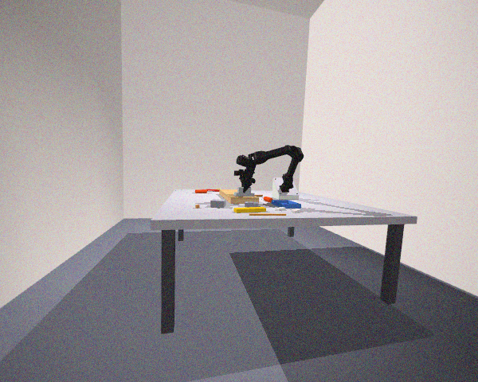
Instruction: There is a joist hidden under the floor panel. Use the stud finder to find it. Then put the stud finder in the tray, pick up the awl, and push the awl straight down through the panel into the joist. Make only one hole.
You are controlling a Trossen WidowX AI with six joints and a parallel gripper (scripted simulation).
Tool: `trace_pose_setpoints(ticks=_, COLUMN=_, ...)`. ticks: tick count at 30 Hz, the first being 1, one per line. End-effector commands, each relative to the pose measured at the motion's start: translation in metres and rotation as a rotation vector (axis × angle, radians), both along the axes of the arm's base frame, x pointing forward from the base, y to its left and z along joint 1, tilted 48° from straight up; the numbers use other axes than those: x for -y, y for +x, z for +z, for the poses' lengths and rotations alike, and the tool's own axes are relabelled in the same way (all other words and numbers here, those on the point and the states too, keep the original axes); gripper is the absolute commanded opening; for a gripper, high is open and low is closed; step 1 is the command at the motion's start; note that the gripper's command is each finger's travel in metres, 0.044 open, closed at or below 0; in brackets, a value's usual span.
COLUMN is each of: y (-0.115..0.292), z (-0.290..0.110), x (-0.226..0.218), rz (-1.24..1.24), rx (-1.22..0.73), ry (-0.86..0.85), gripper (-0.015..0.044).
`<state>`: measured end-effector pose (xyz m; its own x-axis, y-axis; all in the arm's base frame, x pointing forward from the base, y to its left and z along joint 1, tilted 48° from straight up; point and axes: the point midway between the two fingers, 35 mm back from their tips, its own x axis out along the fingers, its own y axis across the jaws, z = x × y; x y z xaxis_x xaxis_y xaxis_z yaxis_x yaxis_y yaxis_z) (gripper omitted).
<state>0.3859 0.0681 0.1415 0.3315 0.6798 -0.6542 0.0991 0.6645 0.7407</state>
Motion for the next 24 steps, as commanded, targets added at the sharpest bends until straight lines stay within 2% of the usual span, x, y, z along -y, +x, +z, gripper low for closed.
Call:
trace_pose_setpoints(ticks=1, y=0.000, z=0.001, x=-0.001, rz=0.001, rx=0.000, ry=0.000, gripper=0.0000)
trace_pose_setpoints(ticks=24, y=-0.009, z=-0.059, x=0.052, rz=0.003, rx=-0.001, ry=-0.003, gripper=0.0000)
